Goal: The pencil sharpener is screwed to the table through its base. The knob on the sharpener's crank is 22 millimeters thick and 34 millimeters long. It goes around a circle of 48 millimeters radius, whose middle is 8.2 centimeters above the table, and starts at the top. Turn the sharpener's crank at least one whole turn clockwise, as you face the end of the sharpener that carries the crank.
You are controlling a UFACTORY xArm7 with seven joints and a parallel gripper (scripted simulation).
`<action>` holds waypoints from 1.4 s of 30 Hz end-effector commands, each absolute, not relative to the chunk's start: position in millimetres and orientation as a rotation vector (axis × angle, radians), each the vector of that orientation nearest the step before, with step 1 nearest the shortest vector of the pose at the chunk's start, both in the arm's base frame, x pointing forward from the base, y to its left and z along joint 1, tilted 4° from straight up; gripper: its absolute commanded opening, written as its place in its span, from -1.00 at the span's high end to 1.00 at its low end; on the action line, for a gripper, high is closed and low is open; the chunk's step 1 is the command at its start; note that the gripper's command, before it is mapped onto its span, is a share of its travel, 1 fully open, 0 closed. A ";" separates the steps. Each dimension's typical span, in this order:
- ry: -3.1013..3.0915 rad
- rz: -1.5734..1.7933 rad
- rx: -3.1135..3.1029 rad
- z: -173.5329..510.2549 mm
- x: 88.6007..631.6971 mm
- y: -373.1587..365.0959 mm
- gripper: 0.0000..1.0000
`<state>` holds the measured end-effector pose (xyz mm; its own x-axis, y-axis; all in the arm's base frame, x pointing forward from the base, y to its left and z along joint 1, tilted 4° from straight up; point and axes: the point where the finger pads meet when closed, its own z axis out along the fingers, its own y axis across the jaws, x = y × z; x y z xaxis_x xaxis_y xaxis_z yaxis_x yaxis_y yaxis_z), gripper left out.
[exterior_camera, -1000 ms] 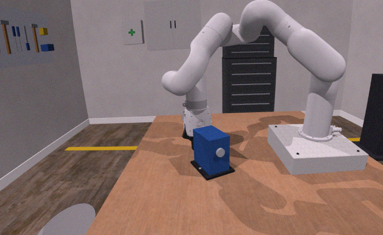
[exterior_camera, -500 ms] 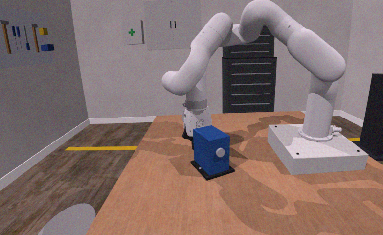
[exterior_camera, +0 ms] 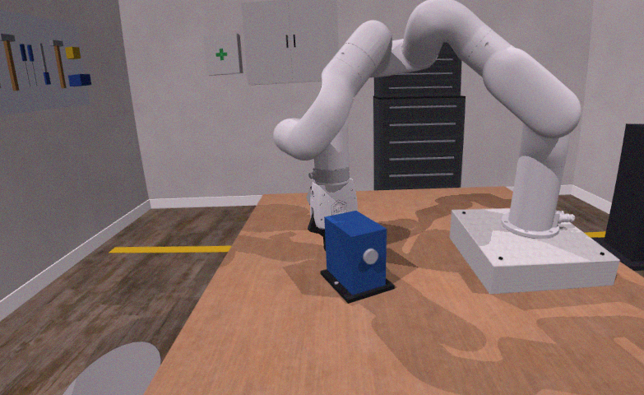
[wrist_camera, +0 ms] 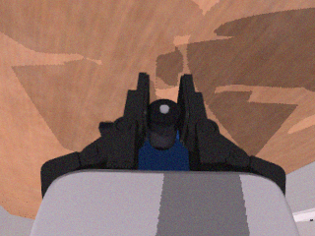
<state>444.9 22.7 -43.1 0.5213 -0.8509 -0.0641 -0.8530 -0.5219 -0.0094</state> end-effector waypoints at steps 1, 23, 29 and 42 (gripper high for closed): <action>1.515 0.075 -2.704 -40.7 443.2 20.8 1.00; 1.515 0.075 -2.704 -18.4 420.4 5.2 1.00; 1.515 0.075 -2.704 -6.3 416.7 2.1 1.00; 1.515 0.075 -2.704 14.2 416.9 0.7 1.00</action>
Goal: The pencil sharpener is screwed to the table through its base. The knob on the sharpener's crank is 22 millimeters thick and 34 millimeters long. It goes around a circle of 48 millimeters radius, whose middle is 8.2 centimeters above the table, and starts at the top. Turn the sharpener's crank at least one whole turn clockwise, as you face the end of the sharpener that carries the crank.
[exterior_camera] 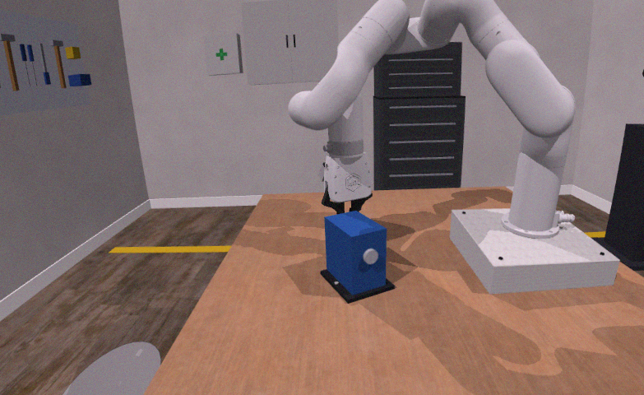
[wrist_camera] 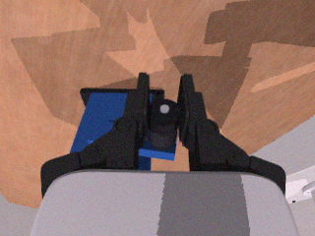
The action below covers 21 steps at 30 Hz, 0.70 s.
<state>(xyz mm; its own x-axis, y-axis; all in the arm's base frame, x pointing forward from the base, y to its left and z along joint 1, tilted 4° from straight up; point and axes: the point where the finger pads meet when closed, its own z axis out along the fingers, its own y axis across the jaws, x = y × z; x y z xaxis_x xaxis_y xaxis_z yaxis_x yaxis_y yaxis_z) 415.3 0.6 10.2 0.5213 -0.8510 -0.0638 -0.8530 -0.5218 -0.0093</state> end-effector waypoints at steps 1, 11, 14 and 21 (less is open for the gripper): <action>1.515 0.075 -2.704 15.0 417.1 0.8 1.00; 1.515 0.075 -2.704 16.9 417.4 0.8 1.00; 1.515 0.075 -2.704 16.9 417.4 0.8 1.00; 1.515 0.075 -2.704 16.9 417.5 0.8 1.00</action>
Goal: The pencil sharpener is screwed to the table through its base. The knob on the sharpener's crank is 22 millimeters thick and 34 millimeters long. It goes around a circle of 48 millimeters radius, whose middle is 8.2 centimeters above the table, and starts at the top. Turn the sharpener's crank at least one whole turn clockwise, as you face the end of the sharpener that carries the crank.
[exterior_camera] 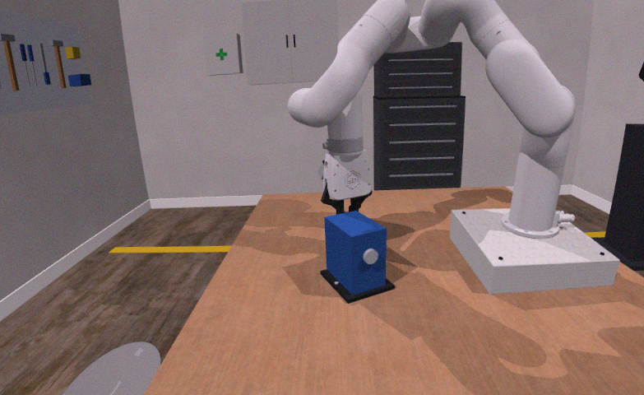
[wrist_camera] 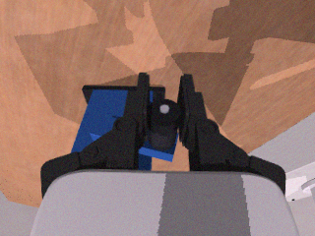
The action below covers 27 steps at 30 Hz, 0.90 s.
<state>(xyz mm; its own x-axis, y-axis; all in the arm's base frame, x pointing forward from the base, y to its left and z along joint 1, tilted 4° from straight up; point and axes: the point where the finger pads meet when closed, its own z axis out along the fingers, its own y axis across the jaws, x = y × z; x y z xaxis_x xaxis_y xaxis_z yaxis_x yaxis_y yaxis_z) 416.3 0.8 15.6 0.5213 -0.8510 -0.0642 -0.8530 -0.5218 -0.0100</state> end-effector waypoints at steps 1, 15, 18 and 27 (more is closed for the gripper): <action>1.515 0.075 -2.704 16.9 417.5 0.9 1.00; 1.515 0.075 -2.704 29.6 422.4 2.9 1.00; 1.515 0.075 -2.704 35.7 426.2 4.8 1.00; 1.515 0.075 -2.704 48.5 440.5 12.7 1.00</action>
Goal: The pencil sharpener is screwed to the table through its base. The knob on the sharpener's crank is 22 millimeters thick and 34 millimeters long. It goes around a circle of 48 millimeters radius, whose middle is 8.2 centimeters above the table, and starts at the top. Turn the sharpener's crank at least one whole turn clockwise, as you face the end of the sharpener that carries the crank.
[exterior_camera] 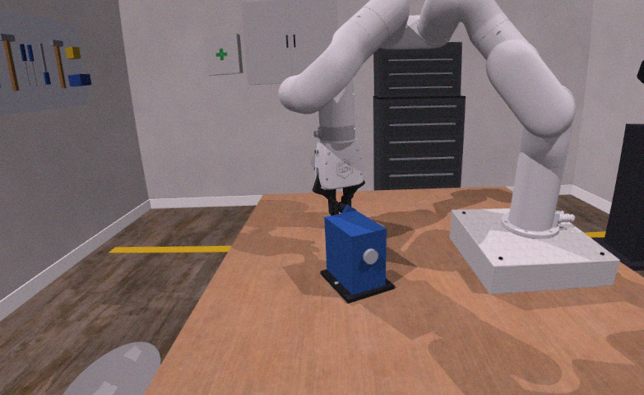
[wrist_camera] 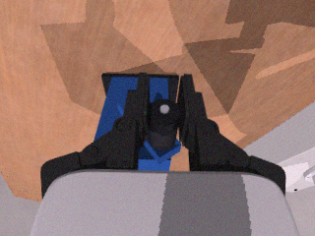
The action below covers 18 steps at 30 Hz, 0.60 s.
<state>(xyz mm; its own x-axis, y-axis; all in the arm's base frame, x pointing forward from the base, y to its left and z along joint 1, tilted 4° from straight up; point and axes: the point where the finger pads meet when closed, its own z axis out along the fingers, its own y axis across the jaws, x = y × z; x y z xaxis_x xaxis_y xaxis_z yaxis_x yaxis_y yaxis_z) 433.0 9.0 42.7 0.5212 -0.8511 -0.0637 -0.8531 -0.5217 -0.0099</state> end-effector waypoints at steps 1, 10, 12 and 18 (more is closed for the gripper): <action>1.515 0.075 -2.704 48.5 440.5 12.7 1.00; 1.515 0.075 -2.704 52.7 451.8 19.3 1.00; 1.515 0.075 -2.704 53.1 453.8 20.5 1.00; 1.515 0.075 -2.704 53.3 457.0 22.4 1.00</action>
